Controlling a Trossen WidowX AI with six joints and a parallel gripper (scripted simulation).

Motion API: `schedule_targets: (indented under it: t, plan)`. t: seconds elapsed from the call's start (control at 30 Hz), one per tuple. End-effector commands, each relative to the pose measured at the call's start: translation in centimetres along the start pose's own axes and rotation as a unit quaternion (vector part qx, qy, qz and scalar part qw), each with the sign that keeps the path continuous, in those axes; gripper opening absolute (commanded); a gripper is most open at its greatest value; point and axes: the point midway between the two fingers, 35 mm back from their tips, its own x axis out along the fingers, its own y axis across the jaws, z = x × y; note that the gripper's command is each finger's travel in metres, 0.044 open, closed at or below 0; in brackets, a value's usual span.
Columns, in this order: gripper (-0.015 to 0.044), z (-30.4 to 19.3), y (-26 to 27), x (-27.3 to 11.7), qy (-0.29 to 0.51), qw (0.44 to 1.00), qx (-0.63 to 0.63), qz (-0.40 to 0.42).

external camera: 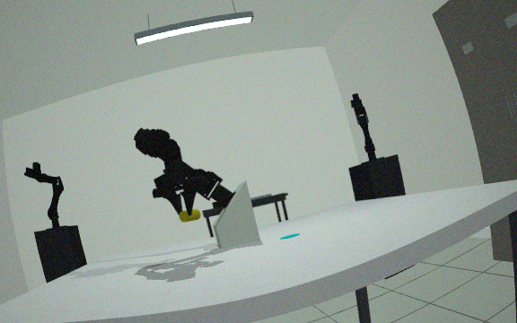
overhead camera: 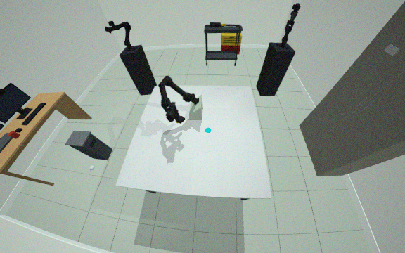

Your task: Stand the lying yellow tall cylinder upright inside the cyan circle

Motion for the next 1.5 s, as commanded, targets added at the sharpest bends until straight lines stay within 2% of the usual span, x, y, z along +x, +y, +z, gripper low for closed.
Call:
schedule_targets:
  t: [0.0, 0.77, 1.47]
  plan:
    - [0.0105, 0.0, 1.2, -0.2, -0.001, 0.999, -0.032, 0.004]
    - [0.0105, -1.7, 7.8, -1.1, -0.006, 0.976, -0.219, 0.019]
    - [0.0105, -4.5, 13.1, -1.7, -0.004, 0.916, -0.4, 0.027]
